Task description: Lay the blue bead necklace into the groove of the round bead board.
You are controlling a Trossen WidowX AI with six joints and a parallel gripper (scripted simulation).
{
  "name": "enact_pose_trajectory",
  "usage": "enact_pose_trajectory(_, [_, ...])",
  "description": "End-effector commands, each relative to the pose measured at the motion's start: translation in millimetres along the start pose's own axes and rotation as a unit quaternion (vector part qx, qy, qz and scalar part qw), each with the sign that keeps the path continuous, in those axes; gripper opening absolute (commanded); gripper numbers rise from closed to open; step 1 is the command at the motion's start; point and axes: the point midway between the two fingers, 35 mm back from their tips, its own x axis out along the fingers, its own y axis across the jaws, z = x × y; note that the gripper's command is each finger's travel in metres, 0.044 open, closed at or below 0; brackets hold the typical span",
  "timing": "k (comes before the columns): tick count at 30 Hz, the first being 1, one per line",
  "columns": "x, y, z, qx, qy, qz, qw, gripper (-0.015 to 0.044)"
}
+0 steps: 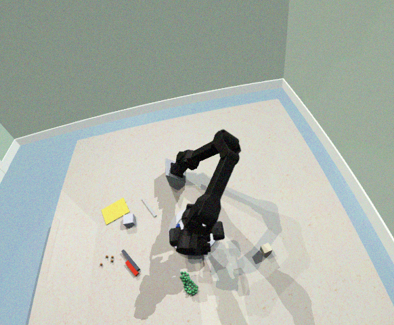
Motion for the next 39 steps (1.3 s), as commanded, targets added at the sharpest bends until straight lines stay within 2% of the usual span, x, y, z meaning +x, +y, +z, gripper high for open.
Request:
enact_pose_trajectory(1, [-0.1, 0.0, 0.1, 0.000, 0.000, 0.000, 1.000, 0.0157])
enact_pose_trajectory(12, [-10.4, 0.5, -1.6, 0.002, 0.003, 0.002, 1.000, 0.0440])
enact_pose_trajectory(39, [-12.5, 0.1, -2.7, 0.003, 0.004, 0.002, 1.000, 0.0440])
